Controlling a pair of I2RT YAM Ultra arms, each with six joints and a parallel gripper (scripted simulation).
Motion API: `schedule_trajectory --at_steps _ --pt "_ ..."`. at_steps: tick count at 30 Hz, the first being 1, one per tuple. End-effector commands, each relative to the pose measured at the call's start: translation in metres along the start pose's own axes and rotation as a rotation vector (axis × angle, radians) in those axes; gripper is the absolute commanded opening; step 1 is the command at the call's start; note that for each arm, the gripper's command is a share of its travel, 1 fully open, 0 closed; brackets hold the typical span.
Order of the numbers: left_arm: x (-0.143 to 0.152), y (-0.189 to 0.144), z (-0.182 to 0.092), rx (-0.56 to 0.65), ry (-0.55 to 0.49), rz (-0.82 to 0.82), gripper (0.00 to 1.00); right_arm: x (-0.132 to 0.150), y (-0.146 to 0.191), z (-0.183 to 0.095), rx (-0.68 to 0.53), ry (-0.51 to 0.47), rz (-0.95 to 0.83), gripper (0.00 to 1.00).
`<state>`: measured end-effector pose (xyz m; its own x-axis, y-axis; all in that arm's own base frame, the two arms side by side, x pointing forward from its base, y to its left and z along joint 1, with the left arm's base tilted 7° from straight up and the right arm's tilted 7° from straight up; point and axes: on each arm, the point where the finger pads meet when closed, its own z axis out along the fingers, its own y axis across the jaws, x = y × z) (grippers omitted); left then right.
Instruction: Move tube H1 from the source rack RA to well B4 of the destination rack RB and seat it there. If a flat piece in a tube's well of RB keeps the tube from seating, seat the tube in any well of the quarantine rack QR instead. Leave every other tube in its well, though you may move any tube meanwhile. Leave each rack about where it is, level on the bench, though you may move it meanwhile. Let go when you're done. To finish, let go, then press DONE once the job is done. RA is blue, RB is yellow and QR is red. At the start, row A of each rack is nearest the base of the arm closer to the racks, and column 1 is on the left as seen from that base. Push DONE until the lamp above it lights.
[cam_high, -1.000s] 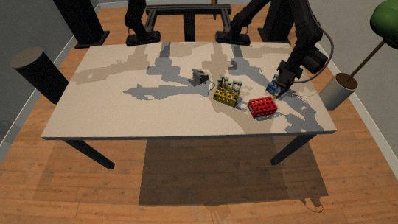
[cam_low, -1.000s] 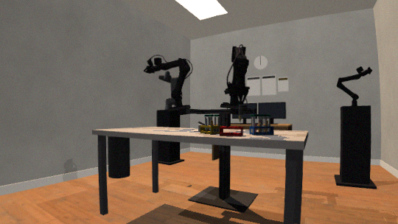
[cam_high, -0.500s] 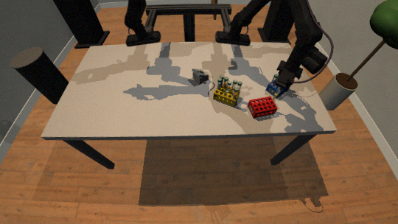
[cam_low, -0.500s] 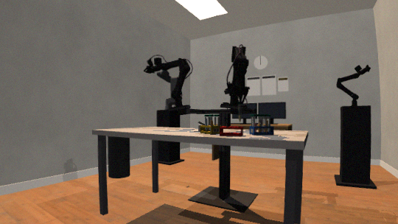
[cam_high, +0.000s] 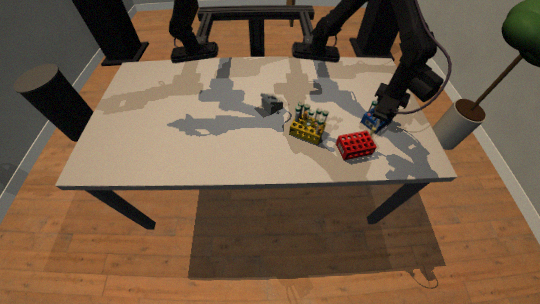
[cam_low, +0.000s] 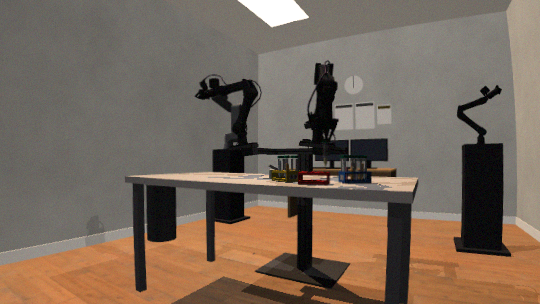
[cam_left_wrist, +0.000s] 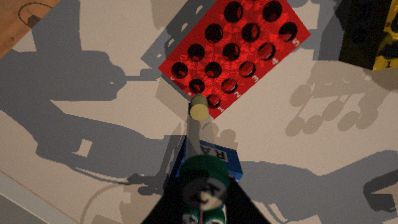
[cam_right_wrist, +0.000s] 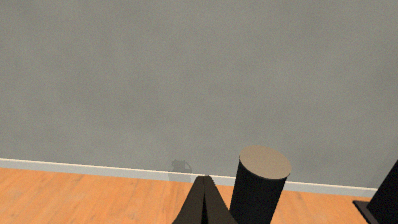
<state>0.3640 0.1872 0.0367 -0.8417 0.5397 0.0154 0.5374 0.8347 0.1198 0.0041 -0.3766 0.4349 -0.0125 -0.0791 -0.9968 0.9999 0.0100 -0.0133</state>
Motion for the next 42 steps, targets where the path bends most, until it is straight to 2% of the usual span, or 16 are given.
schedule_trajectory --at_steps 1,25,29,34,38,39,42 --pt "-0.007 0.009 -0.005 -0.027 -0.038 -0.011 0.0 -0.021 -0.007 -0.011 0.023 -0.028 0.011 0.0" --pt "-0.003 0.001 0.01 0.0 -0.022 -0.003 0.0 -0.021 -0.007 -0.011 0.023 -0.028 0.011 0.0" --pt "-0.005 0.007 0.004 -0.022 -0.035 -0.005 0.0 -0.021 -0.007 -0.011 0.023 -0.028 0.011 0.0" --pt "-0.002 0.001 0.014 0.002 -0.02 -0.004 0.0 -0.021 -0.007 -0.011 0.023 -0.028 0.011 0.0" --pt "-0.003 0.002 0.014 -0.002 -0.023 -0.004 0.0 -0.021 -0.007 -0.011 0.023 -0.028 0.011 0.0" --pt "-0.008 0.013 -0.002 -0.045 -0.049 -0.008 0.0 -0.021 -0.007 -0.011 0.023 -0.028 0.011 0.0" --pt "-0.008 0.014 0.003 -0.038 -0.044 -0.007 0.0 -0.021 -0.007 -0.011 0.023 -0.028 0.011 0.0"
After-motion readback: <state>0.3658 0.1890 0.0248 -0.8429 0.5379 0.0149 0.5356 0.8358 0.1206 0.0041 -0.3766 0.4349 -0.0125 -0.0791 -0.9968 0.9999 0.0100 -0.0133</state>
